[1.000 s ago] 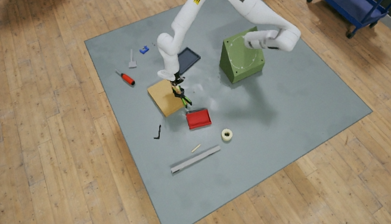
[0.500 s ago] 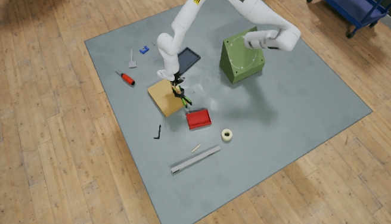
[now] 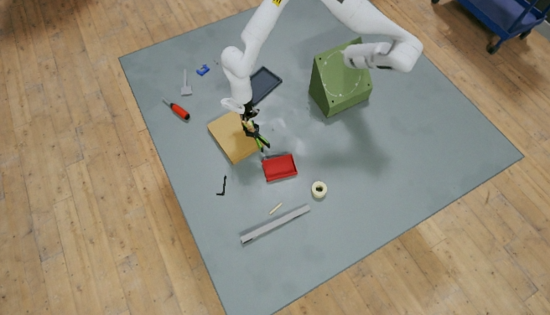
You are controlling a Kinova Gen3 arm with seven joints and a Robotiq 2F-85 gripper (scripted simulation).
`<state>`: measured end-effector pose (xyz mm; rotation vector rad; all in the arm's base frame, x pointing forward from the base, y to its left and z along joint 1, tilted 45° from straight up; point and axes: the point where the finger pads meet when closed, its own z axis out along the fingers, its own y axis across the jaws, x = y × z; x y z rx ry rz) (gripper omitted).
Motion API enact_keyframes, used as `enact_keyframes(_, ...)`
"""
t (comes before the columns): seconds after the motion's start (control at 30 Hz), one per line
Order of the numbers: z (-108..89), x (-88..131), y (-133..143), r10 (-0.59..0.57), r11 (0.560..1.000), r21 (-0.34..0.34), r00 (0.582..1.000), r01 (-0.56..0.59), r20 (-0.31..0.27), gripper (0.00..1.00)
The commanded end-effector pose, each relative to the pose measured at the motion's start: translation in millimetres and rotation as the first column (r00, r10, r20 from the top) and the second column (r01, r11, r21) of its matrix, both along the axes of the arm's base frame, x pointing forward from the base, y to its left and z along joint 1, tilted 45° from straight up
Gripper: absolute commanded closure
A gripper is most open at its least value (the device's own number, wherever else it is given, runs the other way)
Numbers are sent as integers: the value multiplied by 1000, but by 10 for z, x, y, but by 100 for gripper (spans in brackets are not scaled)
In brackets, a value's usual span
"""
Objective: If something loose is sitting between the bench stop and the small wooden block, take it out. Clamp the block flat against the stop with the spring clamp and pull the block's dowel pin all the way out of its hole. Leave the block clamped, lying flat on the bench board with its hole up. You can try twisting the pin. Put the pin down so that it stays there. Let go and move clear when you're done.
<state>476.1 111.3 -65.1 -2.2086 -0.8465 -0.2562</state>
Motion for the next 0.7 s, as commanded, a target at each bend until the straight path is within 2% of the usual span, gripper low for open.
enact_keyframes(0.0, 5, 7, -8, -9, 1000, -2, 1000, 9, -6, 90)
enact_keyframes(0.67, 6, 7, -9, -40, 999, -6, 998, 40, -37, 90)
